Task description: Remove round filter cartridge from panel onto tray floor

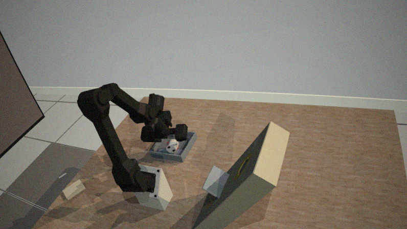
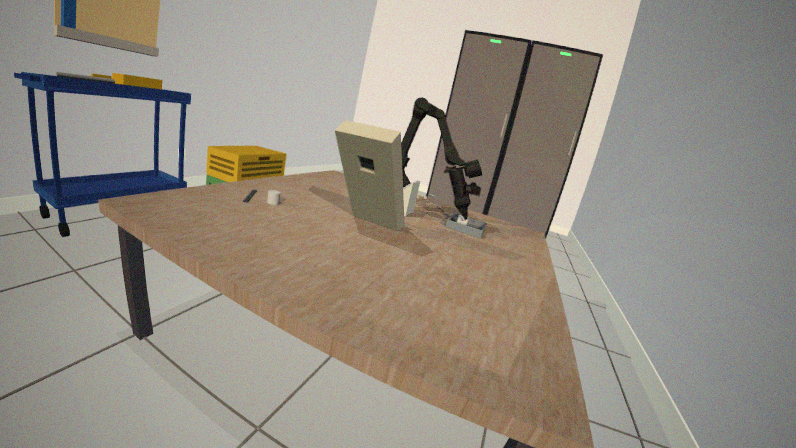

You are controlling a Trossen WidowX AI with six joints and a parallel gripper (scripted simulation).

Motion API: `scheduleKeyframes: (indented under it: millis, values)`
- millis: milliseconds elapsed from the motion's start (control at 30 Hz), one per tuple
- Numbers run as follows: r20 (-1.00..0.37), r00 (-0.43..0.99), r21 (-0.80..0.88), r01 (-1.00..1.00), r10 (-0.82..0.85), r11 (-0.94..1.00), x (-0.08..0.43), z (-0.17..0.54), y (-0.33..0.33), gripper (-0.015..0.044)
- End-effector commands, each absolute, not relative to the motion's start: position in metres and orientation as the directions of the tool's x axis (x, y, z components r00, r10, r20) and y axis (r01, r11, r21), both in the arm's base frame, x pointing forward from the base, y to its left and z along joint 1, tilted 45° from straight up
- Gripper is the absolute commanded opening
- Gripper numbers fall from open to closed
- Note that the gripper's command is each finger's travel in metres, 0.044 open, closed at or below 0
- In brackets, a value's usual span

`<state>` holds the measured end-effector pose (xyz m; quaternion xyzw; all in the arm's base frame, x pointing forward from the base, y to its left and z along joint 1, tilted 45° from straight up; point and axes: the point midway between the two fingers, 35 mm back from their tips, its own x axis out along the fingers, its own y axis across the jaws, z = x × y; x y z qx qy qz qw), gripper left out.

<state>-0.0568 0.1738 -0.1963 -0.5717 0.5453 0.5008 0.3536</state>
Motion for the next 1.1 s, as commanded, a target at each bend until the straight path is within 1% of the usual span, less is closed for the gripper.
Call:
scheduleKeyframes:
  millis: [0,100,200,1067]
  values:
    - [-0.963,-0.099,0.142,-0.977,-0.25,-0.161,-0.058,-0.171,0.206,0.044]
    - [-0.963,-0.098,0.142,-0.977,-0.25,-0.16,-0.057,-0.149,0.222,0.044]
    - [-0.963,-0.104,0.145,-0.977,-0.248,-0.154,-0.058,-0.159,0.215,0.044]
    - [-0.963,-0.104,0.145,-0.977,-0.248,-0.154,-0.058,-0.159,0.215,0.044]
